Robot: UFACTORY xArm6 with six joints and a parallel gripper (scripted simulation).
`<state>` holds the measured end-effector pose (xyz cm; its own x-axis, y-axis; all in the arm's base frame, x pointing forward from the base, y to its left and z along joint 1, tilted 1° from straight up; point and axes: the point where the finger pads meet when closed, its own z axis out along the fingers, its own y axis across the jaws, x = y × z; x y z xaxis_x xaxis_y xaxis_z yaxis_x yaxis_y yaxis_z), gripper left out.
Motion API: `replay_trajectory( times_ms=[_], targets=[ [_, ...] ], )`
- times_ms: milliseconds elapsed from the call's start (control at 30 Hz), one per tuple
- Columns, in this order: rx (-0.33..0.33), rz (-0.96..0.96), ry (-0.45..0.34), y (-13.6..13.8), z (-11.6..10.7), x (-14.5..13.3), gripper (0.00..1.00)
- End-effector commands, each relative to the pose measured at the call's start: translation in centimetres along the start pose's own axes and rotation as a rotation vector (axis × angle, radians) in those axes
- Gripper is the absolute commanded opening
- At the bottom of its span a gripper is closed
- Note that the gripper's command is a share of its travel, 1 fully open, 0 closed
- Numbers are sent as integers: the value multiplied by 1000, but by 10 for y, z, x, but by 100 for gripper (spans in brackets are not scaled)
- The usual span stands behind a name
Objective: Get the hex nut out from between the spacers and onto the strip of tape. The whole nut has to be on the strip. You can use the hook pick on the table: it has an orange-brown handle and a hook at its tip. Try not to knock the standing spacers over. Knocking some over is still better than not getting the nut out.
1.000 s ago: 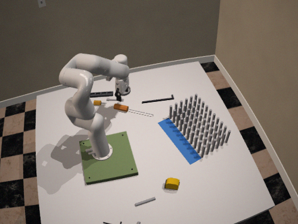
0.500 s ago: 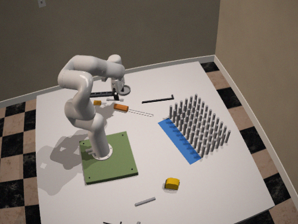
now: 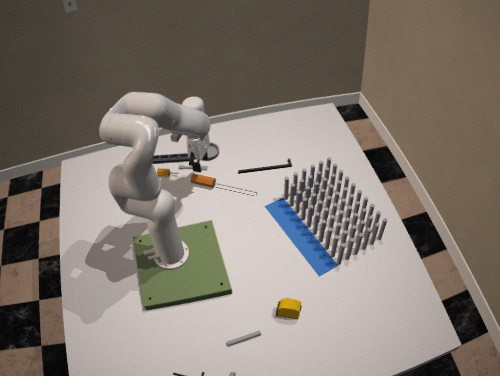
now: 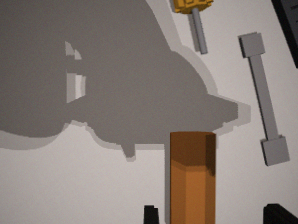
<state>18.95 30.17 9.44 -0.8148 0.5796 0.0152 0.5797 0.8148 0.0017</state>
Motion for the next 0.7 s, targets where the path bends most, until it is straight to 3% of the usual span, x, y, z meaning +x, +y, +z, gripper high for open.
replay_trajectory(
  times_ms=[0,333,667],
  targets=[
    [-4,0,0,2,16,0,65],
    [-4,0,0,3,37,0,65],
    [-4,0,0,3,39,0,65]
  ],
)
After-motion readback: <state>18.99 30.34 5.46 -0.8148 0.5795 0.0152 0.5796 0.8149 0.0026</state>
